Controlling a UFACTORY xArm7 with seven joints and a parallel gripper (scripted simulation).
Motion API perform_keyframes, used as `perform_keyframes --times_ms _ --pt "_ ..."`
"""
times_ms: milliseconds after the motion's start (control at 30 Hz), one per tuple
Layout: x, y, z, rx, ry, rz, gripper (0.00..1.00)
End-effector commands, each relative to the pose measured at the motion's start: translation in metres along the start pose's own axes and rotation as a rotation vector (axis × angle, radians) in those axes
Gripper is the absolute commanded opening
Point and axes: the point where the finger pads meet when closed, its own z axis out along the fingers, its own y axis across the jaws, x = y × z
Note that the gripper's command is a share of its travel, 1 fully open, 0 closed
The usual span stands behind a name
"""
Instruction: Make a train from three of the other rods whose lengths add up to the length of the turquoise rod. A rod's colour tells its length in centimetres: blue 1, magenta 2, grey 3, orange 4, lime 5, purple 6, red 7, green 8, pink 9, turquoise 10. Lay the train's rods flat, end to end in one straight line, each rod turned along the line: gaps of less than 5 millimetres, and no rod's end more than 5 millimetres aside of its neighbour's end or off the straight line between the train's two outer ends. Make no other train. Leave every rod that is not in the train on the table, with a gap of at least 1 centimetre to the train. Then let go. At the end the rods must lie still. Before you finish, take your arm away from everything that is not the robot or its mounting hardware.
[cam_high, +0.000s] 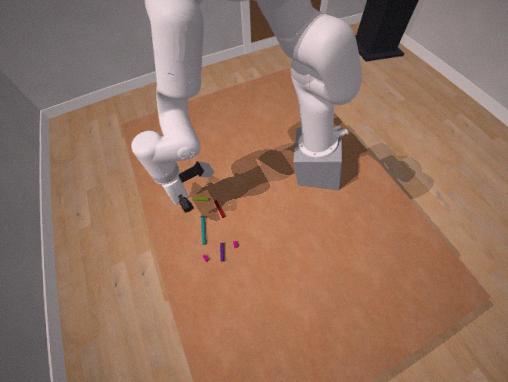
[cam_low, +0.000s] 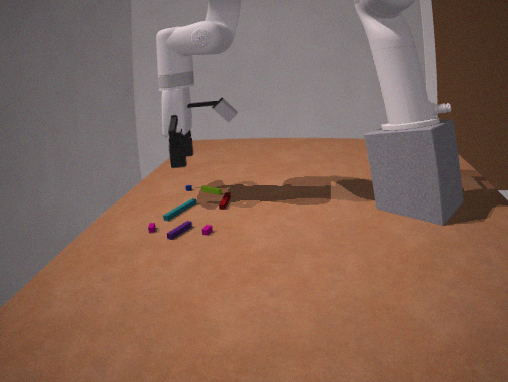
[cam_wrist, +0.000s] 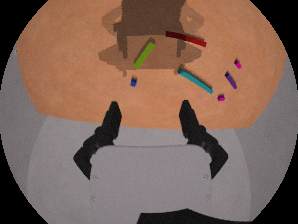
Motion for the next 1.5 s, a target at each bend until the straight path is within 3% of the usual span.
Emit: perform_keyframes --times_ms 0,300,533,567,1467 --pt "0.000 -0.011 -0.003 0.013 -0.009 0.167 1.00" --pt "0.002 -0.028 -0.006 0.012 -0.021 0.410 1.00" --pt "0.002 -0.030 -0.007 0.012 -0.023 0.441 1.00" --pt "0.002 -0.030 -0.007 0.012 -0.023 0.441 0.24" --pt "0.002 -0.030 -0.007 0.012 -0.023 0.441 0.24"
